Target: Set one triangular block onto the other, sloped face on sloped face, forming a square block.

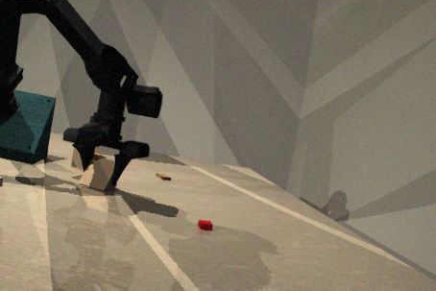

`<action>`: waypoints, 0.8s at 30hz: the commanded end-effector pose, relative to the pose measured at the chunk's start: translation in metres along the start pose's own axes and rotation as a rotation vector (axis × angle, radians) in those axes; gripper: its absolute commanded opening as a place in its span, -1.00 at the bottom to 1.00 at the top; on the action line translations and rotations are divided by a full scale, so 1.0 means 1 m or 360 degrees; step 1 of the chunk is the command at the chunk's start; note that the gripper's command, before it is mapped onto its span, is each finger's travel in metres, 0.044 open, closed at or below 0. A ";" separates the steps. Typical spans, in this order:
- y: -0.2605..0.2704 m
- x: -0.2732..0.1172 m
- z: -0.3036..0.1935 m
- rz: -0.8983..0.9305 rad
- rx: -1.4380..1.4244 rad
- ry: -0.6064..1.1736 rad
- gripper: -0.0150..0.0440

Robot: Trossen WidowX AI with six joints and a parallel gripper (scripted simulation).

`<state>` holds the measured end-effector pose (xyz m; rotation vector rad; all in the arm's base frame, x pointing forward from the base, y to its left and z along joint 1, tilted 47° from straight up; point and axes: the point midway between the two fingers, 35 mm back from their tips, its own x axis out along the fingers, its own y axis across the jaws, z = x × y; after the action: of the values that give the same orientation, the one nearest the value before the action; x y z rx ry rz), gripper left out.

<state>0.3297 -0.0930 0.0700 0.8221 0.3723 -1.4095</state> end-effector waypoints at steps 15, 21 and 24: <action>0.000 0.000 0.000 0.0001 0.0002 0.0000 1.00; 0.001 -0.057 -0.001 -0.0001 0.0000 0.0005 1.00; 0.001 -0.060 0.000 -0.0001 0.0000 0.0004 1.00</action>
<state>0.3246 -0.0571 0.0991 0.8256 0.3848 -1.4002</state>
